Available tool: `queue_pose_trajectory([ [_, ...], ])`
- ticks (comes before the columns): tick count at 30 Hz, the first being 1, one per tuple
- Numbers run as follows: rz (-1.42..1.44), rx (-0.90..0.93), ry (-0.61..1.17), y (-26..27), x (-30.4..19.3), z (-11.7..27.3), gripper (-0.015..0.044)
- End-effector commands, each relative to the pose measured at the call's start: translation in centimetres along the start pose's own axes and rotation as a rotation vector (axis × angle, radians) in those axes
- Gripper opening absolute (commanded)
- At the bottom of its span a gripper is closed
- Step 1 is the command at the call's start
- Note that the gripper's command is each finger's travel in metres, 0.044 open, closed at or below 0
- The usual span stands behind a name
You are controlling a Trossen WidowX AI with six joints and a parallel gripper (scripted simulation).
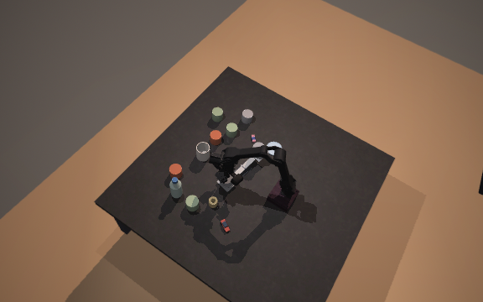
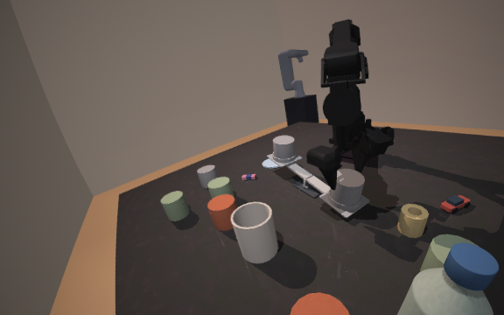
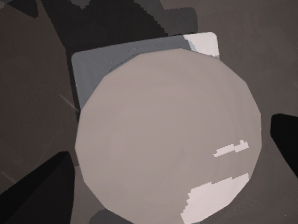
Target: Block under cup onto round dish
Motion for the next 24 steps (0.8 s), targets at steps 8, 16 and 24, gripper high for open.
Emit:
queue_pose_trajectory([
  [8, 0.003, 0.008, -0.002, 0.2, 0.0, -1.9, 0.044],
  [16, 0.003, 0.008, -0.002, 0.3, 0.0, -3.2, 0.044],
  [24, 0.003, 0.008, -0.002, 0.3, 0.0, -3.3, 0.0341],
])
Point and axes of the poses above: the point midway between the two fingers, 35 mm back from their tips, its own z axis back along the fingers, its own y axis across the jaws, x = y × z, the point moved 1 cm from there along z, back along the fingers, and after that the axes turned 15 degrees about z, right-handed, at the moved point
